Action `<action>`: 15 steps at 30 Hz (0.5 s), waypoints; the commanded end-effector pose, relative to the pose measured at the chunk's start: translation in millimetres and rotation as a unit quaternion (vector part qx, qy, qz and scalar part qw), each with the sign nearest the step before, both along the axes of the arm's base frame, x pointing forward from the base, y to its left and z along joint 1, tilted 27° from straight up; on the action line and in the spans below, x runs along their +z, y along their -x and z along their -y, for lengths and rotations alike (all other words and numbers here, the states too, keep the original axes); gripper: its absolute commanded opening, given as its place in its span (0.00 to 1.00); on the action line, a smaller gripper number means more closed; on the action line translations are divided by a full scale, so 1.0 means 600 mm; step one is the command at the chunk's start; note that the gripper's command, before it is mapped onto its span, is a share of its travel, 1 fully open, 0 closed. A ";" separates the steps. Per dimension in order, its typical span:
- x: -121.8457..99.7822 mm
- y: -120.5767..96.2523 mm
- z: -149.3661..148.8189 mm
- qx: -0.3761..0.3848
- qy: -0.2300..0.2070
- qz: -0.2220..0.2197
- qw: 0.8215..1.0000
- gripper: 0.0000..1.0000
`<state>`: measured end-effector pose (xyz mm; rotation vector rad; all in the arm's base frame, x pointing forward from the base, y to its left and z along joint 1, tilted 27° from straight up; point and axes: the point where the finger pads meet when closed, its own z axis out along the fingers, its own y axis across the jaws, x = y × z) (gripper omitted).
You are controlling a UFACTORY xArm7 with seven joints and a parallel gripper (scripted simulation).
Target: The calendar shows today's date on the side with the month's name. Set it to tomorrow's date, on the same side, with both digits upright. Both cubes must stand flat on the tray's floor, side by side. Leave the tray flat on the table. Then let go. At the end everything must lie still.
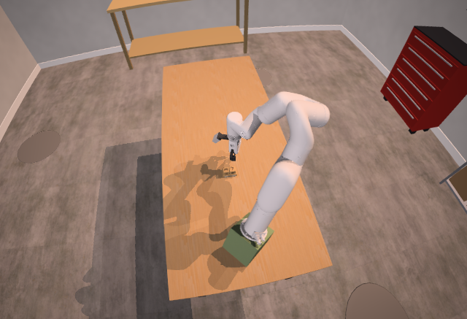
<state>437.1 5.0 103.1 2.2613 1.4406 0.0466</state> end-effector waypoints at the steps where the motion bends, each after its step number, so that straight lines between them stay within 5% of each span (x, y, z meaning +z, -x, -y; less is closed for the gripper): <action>1: 0.011 0.000 0.021 -0.047 -0.013 0.023 0.999 1.00; 15: 0.014 0.000 0.027 -0.047 -0.013 0.023 0.999 1.00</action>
